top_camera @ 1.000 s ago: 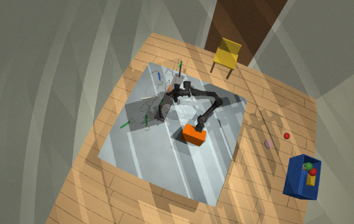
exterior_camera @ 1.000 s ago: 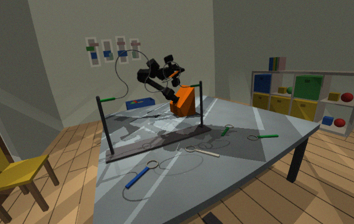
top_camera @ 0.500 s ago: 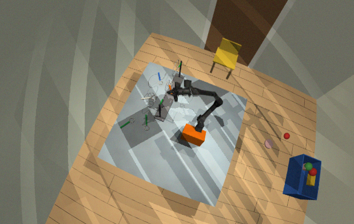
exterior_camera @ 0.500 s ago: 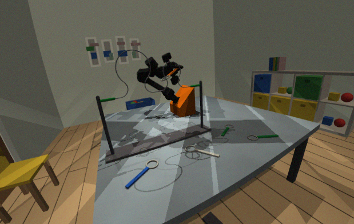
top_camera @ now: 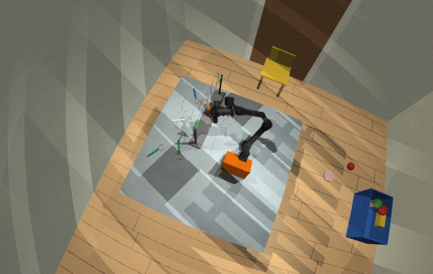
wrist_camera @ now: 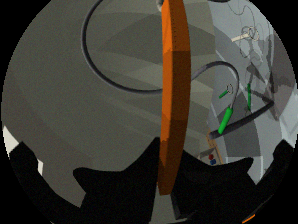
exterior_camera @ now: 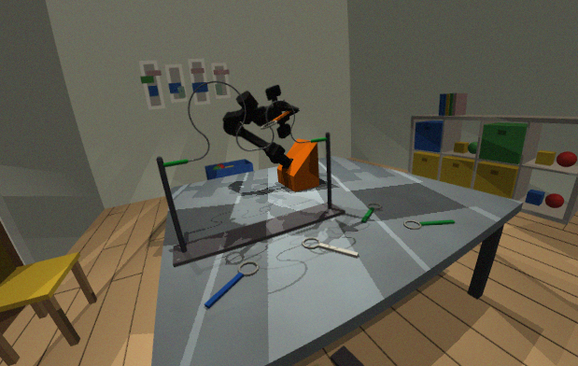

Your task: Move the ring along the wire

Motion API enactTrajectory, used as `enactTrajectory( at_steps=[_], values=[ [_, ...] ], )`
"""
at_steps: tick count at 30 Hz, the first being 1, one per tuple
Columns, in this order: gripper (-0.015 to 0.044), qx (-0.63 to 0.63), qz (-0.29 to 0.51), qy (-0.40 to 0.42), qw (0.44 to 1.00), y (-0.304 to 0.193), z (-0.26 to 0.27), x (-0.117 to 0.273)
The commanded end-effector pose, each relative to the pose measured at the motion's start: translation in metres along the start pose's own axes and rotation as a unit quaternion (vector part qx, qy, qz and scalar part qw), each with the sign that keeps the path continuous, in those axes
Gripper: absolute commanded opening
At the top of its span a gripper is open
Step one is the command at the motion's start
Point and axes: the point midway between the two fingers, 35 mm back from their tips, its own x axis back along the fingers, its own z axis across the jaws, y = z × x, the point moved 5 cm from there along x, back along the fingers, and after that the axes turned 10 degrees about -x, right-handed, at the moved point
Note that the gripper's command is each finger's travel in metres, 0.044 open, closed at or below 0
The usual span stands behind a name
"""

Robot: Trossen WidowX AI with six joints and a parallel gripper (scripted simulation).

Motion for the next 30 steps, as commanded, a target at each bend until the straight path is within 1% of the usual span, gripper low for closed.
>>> enactTrajectory(
  at_steps=[1, 18, 30],
  values=[
    [-0.015, 0.02, -0.005, -0.005, 1.0, 0.0, 0.003, 0.001],
    [-0.015, 0.117, -0.027, -0.058, 0.991, 0.002, -0.005, -0.001],
    [-0.015, 0.211, -0.049, -0.109, 0.97, 0.005, -0.014, -0.001]
  ],
)
